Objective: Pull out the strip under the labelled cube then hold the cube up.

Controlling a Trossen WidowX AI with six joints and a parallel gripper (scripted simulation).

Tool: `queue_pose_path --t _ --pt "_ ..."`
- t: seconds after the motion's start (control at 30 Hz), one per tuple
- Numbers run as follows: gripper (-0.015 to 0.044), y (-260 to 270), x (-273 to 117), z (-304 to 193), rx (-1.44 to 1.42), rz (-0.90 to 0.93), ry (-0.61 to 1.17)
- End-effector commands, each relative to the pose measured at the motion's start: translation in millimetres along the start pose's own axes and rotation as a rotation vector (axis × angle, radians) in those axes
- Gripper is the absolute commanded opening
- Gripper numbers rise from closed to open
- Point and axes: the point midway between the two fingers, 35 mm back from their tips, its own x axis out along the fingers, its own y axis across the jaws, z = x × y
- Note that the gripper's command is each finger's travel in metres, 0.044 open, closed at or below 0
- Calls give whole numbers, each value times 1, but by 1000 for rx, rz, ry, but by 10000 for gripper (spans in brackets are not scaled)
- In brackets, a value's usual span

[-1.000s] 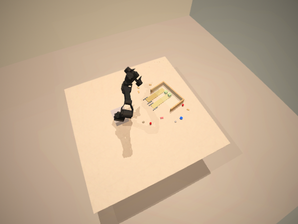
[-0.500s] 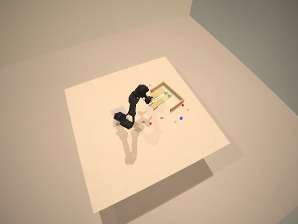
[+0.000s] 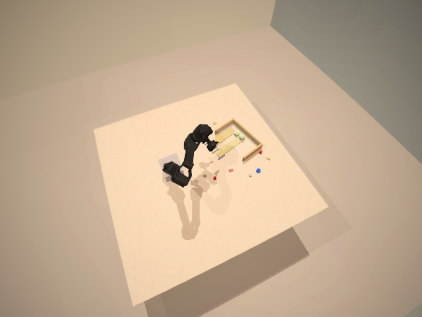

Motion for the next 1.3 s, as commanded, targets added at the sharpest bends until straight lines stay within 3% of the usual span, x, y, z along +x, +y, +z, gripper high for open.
queue_pose_path --t 0.0,0.17,0.5,0.83,1.27 --pt "400 -1 0 -1 -8 -5 2" --pt "269 1 16 -1 -5 2 87" --pt "6 1 83 -22 -87 60 520" --pt "0 -13 118 -48 -150 70 929" --pt "0 -15 120 -52 -154 69 954"
